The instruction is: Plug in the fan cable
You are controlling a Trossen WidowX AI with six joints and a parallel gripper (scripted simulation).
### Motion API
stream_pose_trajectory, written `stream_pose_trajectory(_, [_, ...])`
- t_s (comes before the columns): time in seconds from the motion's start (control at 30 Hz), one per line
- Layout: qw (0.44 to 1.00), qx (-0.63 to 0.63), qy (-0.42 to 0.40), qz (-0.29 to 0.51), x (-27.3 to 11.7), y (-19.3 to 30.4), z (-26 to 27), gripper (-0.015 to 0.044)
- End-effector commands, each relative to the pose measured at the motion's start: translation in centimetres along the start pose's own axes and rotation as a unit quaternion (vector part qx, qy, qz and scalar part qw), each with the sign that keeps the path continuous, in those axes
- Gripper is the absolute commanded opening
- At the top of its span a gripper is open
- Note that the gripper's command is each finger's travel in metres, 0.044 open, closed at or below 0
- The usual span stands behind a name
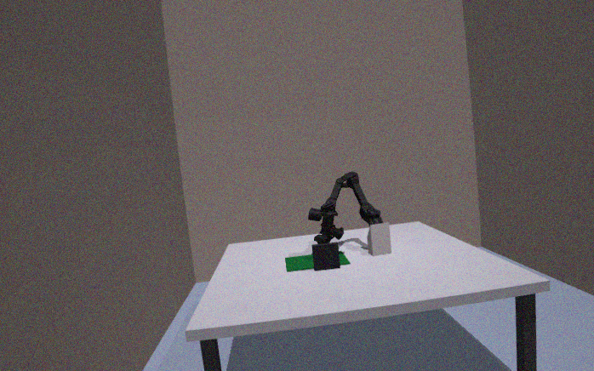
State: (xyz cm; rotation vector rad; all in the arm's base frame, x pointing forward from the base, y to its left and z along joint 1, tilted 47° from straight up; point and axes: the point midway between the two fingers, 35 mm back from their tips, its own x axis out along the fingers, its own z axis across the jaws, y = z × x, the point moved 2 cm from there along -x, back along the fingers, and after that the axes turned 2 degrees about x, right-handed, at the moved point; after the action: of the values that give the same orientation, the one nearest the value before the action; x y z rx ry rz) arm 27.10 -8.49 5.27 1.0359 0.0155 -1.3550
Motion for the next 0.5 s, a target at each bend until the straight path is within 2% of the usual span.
stream_pose_trajectory(0.0, [1.0, 0.001, 0.0, 0.0, -0.03, 0.04, 0.01, 0.0236])
stream_pose_trajectory(0.47, [1.0, 0.001, 0.0, 0.0, -0.03, 0.04, 0.01, 0.0143])
